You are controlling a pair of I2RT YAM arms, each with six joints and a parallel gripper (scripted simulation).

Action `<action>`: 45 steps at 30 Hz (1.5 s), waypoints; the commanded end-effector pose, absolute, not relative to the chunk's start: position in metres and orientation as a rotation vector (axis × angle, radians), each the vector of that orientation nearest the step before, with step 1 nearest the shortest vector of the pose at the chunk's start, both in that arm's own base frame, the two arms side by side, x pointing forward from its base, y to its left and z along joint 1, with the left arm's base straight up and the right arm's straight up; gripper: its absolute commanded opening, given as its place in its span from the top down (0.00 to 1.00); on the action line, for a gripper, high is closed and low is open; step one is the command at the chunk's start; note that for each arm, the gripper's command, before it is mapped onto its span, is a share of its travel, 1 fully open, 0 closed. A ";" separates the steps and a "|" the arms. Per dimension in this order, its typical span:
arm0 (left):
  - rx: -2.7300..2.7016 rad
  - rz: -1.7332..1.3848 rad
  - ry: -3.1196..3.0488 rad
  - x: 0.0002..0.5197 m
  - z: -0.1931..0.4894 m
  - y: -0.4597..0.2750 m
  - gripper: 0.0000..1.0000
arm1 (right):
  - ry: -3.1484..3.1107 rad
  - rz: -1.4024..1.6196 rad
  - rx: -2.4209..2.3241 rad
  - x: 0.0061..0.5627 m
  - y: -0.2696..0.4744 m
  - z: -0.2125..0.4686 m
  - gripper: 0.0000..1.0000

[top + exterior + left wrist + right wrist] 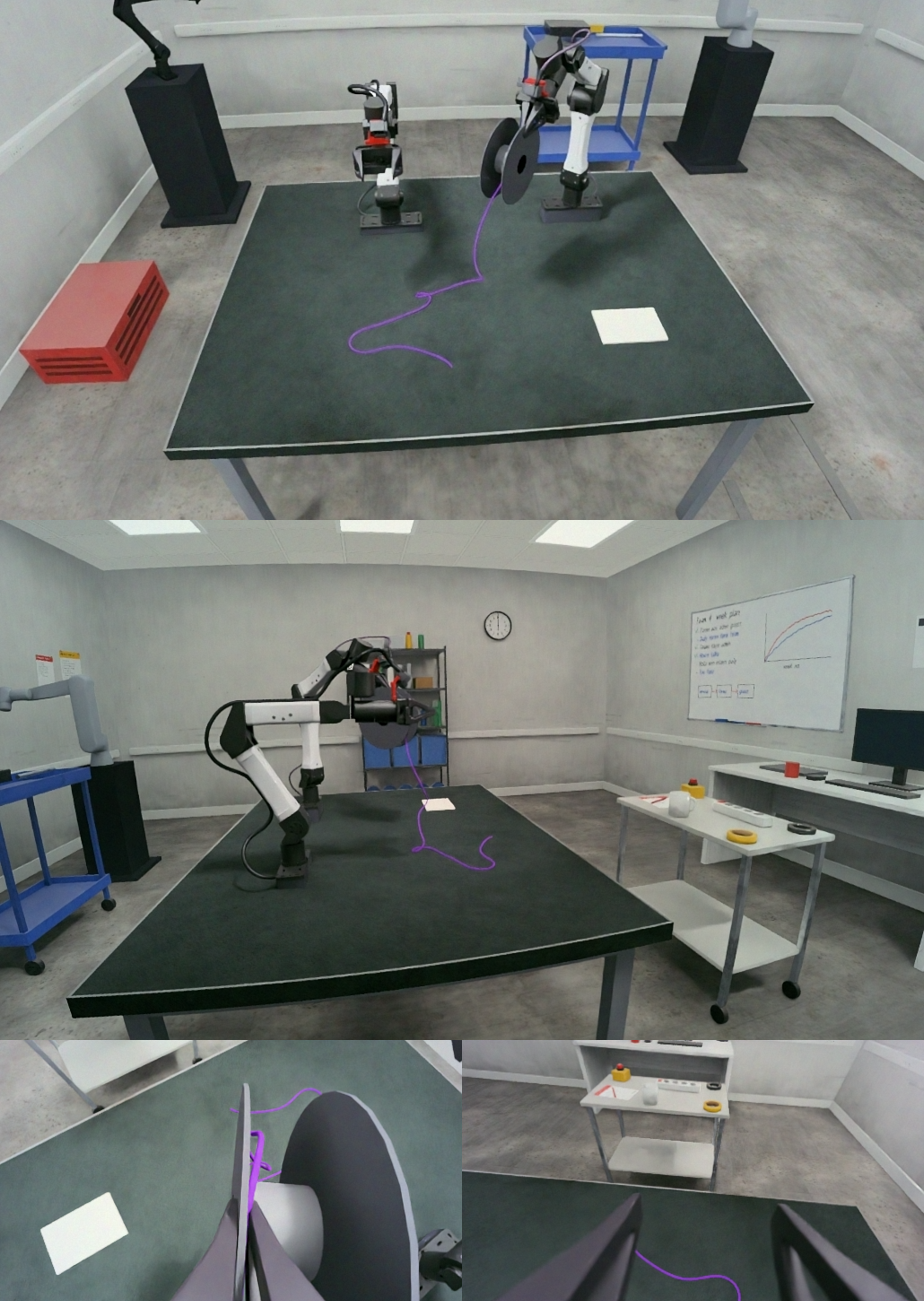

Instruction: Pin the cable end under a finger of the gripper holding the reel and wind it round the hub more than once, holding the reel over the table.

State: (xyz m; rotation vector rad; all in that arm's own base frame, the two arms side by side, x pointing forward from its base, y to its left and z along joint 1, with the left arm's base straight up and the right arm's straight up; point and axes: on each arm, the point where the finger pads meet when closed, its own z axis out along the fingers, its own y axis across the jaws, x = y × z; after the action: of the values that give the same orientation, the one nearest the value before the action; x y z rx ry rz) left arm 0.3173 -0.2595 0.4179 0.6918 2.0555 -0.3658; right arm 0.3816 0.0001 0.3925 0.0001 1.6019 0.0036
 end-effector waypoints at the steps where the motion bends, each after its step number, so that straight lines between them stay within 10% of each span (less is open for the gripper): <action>1: 0.668 -0.401 1.988 0.322 0.440 -0.263 1.00 | 1.568 -0.013 0.004 0.376 -0.003 0.398 0.24; 45: 0.667 -0.401 1.988 0.322 0.440 -0.263 1.00 | 1.599 -0.029 0.016 0.388 -0.017 0.390 0.20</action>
State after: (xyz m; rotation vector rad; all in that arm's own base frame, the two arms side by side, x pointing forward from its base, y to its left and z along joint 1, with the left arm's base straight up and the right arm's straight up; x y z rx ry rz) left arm 0.3172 -0.2597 0.4179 0.6924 2.0554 -0.3662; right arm 0.3825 -0.0181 0.3912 0.0354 1.6046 -0.0326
